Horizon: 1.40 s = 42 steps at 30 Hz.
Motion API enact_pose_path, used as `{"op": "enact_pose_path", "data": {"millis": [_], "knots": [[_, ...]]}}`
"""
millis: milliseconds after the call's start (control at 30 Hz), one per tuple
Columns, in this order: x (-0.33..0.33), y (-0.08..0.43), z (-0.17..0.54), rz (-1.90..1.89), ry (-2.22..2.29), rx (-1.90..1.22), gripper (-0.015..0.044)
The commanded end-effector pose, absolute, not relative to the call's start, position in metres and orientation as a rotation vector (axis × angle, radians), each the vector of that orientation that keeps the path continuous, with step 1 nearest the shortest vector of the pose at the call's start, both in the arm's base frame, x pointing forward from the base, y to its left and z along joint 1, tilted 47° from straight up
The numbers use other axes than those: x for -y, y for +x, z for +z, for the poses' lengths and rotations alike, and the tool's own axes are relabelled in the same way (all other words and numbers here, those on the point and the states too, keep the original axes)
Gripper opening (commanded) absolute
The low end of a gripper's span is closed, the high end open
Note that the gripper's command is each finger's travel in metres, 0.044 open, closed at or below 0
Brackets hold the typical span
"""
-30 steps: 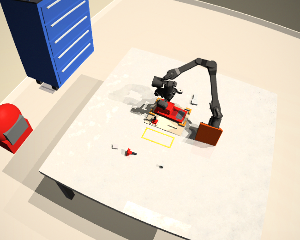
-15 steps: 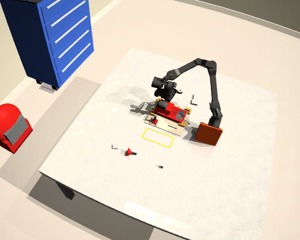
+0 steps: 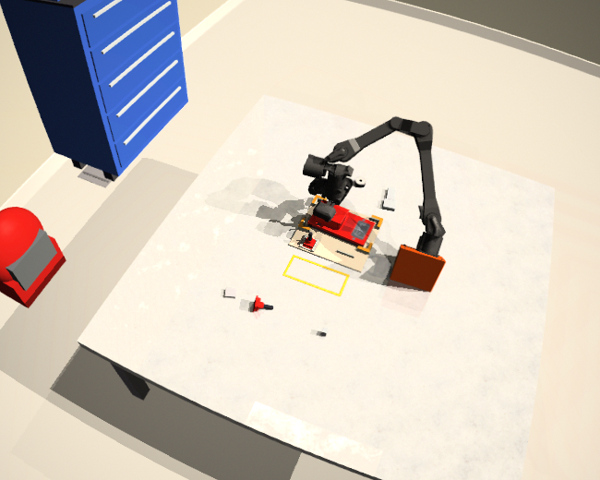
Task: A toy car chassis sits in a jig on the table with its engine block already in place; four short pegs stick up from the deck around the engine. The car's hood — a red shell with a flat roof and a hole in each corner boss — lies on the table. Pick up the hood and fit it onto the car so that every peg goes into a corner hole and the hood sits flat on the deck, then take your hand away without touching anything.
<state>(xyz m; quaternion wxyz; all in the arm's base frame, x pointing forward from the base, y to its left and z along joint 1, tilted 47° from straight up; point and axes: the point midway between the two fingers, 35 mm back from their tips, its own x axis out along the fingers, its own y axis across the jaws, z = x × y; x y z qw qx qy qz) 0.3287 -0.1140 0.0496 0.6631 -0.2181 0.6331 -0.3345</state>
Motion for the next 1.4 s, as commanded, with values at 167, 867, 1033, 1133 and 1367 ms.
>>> {"op": "enact_pose_path", "data": {"millis": [167, 867, 1033, 1133, 1367], "knots": [[0.117, 0.329, 0.046, -0.755, -0.501, -1.434, 0.0], [0.116, 0.329, 0.047, -0.756, -0.494, -1.431, 0.0368], [0.116, 0.329, 0.047, -0.756, -0.494, -1.431, 0.044], [0.109, 0.33, 0.054, -0.755, -0.493, -1.431, 0.044], [0.066, 0.331, 0.094, -0.76, -0.498, -1.429, 0.044]]}}
